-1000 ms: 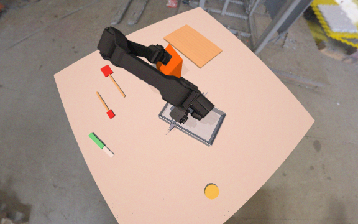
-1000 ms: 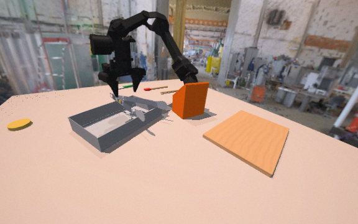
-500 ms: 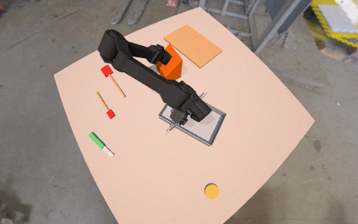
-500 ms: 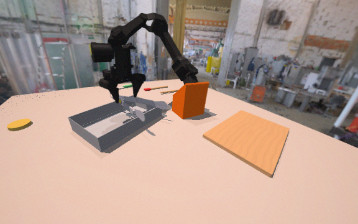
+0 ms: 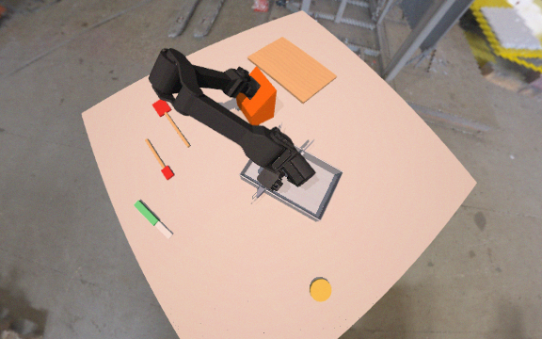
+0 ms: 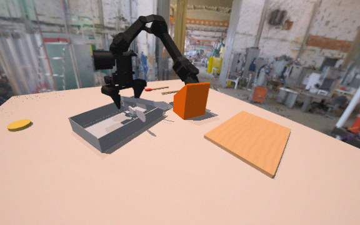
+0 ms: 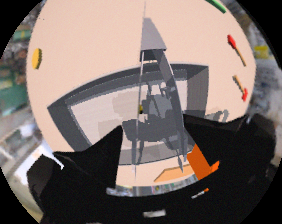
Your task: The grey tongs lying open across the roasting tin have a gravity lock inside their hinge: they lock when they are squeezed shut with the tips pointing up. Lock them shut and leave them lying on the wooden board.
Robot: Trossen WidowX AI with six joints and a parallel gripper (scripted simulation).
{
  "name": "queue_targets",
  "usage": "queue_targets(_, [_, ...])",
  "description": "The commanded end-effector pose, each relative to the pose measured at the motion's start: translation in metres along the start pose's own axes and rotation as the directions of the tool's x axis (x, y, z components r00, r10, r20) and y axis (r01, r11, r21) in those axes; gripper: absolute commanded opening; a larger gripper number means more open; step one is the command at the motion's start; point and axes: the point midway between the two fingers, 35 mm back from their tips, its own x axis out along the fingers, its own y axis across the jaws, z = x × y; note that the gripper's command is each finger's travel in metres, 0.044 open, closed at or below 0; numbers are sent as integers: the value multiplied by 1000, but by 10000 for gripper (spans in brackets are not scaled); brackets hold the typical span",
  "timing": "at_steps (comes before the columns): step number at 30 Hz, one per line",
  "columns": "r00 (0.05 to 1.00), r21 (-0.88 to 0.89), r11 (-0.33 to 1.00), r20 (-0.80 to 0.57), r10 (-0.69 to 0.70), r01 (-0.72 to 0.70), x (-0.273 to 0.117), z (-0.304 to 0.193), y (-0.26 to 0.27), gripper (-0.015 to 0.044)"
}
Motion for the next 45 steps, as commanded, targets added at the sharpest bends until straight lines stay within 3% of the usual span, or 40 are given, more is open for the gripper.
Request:
queue_targets(1, [1000,-4,1000,6,-2,2,6,0,-1,440])
queue_targets(15, [1000,-4,1000,9,-5,5,27,0,-5,440])
queue_targets(18, [1000,0,1000,4,-3,3,23,0,-4,361])
queue_targets(45, [1000,0,1000,4,-3,3,23,0,-4,181])
